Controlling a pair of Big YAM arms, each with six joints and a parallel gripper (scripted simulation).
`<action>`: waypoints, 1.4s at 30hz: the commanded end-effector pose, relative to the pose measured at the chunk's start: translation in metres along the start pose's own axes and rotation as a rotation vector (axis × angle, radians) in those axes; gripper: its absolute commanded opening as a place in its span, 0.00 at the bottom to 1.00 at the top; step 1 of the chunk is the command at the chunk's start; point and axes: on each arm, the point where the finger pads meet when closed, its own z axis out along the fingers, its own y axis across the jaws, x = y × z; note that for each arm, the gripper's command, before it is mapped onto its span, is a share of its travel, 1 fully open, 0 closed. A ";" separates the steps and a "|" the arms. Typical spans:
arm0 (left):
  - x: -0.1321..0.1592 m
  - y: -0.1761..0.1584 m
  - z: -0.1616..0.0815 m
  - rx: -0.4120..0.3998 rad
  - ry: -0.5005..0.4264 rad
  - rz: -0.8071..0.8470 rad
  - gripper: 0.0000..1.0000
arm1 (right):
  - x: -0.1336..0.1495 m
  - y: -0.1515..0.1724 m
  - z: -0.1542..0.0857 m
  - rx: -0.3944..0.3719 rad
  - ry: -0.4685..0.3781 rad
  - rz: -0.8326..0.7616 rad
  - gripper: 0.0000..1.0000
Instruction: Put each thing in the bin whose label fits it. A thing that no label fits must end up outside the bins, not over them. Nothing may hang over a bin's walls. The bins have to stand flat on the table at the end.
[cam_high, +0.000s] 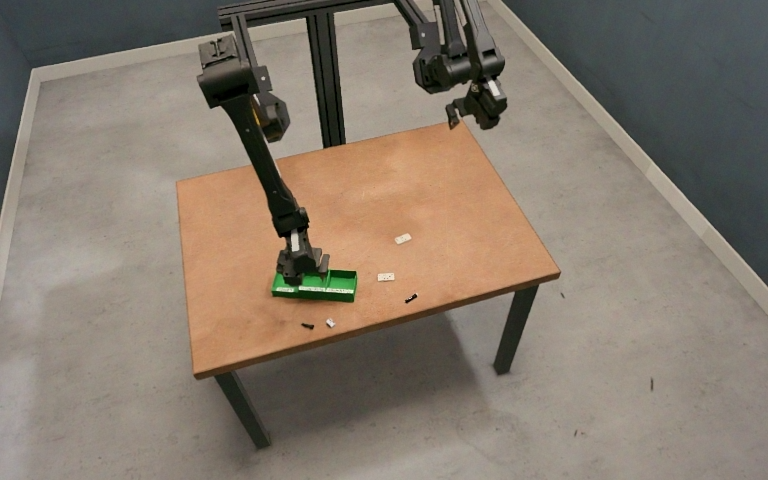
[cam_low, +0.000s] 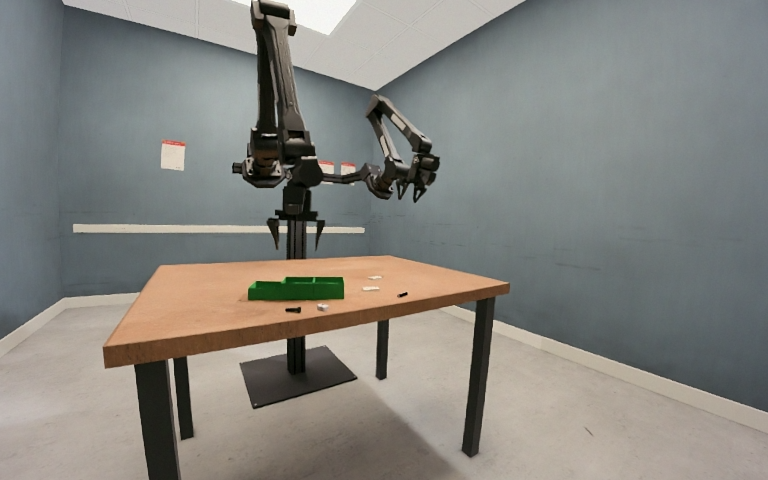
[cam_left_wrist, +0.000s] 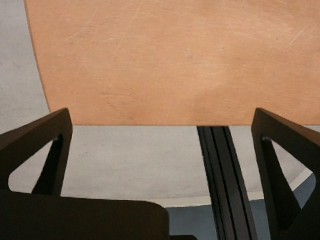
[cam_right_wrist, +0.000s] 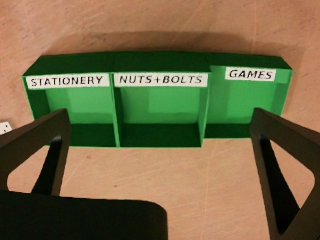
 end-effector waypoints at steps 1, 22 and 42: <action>-0.020 0.000 -0.019 -0.003 -0.048 -0.001 1.00 | -0.004 0.002 -0.002 -0.005 -0.010 0.003 1.00; -0.020 0.000 -0.019 -0.003 -0.048 -0.001 1.00 | -0.009 0.007 -0.076 -0.018 -0.022 0.011 1.00; -0.020 0.000 -0.019 -0.003 -0.048 -0.001 1.00 | 0.020 0.045 -0.048 -0.004 -0.015 -0.252 0.39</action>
